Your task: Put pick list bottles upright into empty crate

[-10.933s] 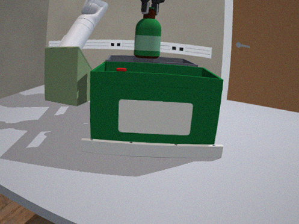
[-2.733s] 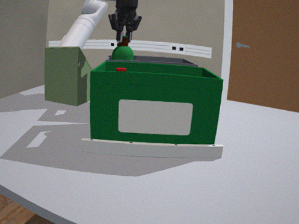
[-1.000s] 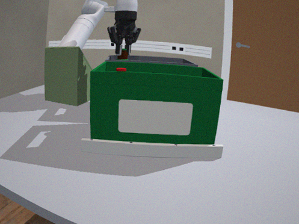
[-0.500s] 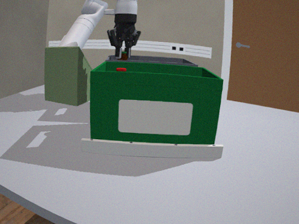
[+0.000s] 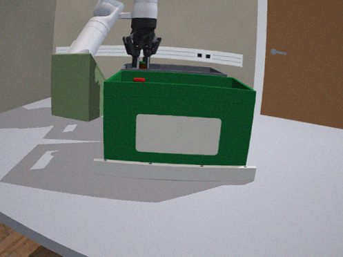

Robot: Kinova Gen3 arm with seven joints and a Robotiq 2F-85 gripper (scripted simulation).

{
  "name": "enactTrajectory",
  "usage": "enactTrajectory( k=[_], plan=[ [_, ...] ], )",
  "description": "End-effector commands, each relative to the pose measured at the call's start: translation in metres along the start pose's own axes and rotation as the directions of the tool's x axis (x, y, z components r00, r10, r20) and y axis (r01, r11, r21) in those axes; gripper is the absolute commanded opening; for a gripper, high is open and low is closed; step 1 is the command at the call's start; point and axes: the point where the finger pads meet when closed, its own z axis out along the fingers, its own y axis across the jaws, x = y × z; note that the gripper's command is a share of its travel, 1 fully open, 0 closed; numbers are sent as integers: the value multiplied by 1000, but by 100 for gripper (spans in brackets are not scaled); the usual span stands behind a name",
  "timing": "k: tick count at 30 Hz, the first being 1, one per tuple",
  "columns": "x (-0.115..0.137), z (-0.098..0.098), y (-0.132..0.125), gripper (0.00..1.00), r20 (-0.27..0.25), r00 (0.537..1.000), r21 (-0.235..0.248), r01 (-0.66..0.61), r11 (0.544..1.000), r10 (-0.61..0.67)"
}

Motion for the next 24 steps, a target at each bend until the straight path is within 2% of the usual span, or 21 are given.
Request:
enactTrajectory(
  k=[1,24],
  plan=[
    [0,1,0,10,1,1000,0,0,1000,0],
    [0,11,0,10,1,1000,0,0,1000,0]
  ],
)
